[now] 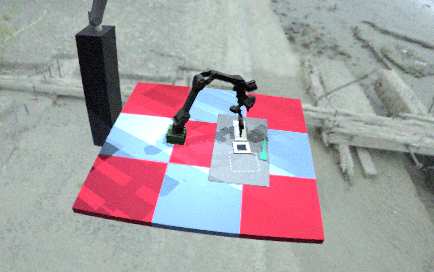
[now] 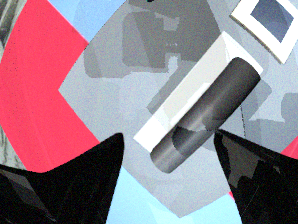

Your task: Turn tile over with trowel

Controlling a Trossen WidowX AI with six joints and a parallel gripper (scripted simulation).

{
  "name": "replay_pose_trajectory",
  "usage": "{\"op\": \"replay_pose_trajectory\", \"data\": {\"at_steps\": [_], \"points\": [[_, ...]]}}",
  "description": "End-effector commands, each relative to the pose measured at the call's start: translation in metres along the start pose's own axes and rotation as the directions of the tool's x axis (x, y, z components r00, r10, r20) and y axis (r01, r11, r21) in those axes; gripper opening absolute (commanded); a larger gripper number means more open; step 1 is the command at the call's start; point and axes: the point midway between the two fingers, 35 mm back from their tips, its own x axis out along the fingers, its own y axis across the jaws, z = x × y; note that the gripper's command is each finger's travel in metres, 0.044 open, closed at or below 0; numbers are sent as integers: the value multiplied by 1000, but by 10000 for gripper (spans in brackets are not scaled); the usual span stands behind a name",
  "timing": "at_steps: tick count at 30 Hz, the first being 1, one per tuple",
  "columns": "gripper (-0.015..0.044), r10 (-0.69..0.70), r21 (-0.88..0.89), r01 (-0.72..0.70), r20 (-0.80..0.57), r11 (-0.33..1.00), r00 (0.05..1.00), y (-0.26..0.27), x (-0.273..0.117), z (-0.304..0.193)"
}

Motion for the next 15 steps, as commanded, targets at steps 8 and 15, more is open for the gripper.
{"op": "replay_pose_trajectory", "data": {"at_steps": [8,15], "points": [[300,68,-339,-45,56,940,996,-4,6,-3],[300,110,-547,-42,92,836,990,-7,10,-4]]}}
